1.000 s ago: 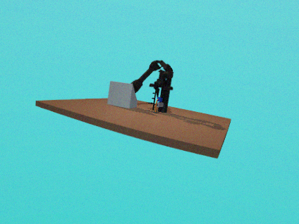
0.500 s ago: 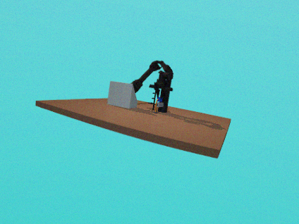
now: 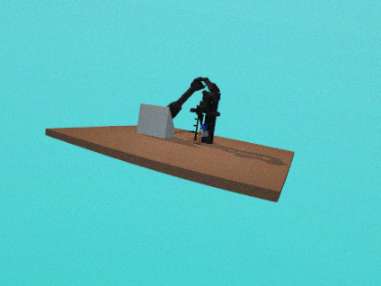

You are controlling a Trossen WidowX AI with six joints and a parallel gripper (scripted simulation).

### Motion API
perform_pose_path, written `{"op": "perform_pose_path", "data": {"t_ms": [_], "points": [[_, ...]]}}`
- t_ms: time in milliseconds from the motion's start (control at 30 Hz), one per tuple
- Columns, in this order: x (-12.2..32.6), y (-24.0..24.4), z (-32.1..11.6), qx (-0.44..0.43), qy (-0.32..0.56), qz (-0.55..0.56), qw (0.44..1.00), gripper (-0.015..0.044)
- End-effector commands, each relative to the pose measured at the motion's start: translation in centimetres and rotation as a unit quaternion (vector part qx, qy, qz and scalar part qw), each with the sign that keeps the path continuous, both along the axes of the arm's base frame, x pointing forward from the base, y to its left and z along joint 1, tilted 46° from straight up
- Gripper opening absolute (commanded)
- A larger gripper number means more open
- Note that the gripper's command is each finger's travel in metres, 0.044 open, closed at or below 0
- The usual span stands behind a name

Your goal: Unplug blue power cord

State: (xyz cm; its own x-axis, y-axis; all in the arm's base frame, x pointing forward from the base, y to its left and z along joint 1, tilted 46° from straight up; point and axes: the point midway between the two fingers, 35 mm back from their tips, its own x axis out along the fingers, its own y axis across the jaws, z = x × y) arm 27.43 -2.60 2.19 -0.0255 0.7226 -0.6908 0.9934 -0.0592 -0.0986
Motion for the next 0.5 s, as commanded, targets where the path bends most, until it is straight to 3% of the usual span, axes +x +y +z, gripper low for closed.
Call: {"op": "perform_pose_path", "data": {"t_ms": [0,467], "points": [[0.0,-1.1,-0.9,-0.011,0.000,-0.002,1.000,0.0000],[-0.3,-2.9,-2.4,-0.011,0.001,-0.002,1.000,0.0000]]}}
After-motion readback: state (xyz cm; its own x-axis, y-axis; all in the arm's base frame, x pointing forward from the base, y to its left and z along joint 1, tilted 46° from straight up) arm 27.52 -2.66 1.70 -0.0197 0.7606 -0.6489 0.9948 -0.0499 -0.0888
